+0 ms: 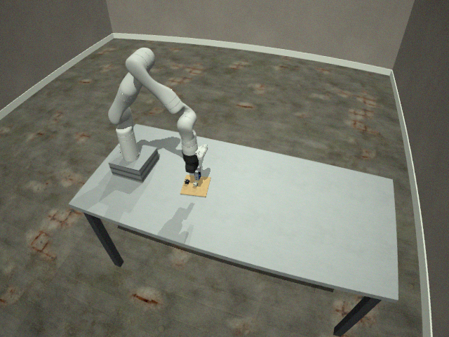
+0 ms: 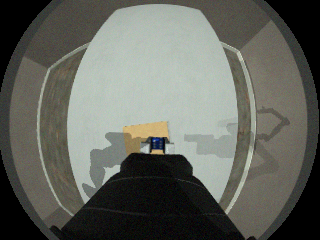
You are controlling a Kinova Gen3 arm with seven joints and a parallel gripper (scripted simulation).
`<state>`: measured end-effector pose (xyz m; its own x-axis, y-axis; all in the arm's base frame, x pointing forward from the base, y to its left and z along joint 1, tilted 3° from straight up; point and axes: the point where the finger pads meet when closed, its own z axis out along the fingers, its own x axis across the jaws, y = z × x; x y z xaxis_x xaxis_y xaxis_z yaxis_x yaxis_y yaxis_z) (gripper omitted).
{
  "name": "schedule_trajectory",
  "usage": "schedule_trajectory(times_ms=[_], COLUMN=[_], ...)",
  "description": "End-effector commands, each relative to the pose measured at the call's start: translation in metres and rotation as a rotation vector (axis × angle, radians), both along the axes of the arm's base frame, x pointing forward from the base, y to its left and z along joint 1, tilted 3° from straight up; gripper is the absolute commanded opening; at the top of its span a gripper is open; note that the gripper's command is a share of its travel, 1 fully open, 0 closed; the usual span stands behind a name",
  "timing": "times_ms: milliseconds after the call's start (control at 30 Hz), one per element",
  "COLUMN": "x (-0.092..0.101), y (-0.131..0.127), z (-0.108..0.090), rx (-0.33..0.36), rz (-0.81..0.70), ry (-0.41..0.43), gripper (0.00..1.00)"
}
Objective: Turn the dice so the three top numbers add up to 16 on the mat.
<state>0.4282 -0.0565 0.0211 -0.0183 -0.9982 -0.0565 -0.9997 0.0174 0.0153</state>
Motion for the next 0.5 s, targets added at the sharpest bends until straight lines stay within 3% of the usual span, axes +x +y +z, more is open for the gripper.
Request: schedule_trajectory(times_ms=[0,467], x=[0.010,0.015], y=[0.021,0.032], z=[0.001,0.002], rx=[-0.003,-0.002], rz=[0.001,-0.033], ry=[-0.001,0.000], gripper=[0.40,0.40])
